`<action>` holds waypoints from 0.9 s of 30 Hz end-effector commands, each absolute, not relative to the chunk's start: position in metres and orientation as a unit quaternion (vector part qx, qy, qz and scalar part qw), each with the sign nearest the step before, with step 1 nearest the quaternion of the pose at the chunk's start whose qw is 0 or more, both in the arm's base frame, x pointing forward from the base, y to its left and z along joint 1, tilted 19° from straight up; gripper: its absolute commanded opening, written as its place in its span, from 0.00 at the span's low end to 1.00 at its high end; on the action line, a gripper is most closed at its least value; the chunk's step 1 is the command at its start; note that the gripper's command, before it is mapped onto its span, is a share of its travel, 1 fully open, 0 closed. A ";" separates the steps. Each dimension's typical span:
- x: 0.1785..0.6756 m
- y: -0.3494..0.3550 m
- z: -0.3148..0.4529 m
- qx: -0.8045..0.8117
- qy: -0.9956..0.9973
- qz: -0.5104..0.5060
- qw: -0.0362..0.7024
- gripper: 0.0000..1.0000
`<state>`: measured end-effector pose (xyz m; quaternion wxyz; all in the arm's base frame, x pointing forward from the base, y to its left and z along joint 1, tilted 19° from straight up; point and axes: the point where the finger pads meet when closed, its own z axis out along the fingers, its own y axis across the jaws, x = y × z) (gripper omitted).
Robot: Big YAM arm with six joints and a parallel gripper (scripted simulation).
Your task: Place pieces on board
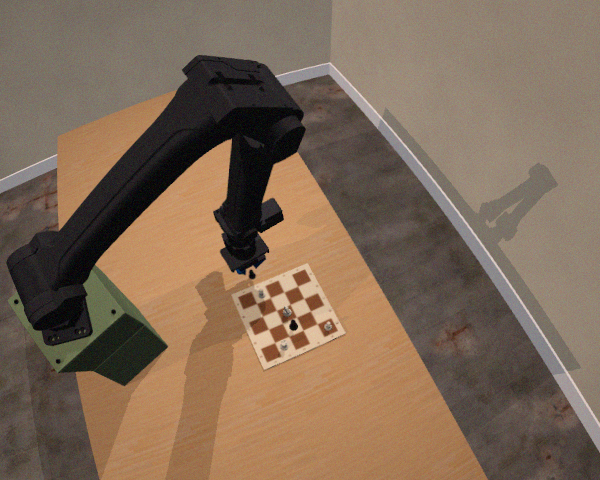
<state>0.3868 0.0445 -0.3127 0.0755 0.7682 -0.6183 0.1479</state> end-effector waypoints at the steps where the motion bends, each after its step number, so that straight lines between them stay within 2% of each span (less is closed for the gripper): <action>1: 0.401 0.048 -0.307 0.770 -0.615 0.157 0.060 0.32; 27: 0.405 0.047 -0.303 0.771 -0.614 0.157 0.060 0.32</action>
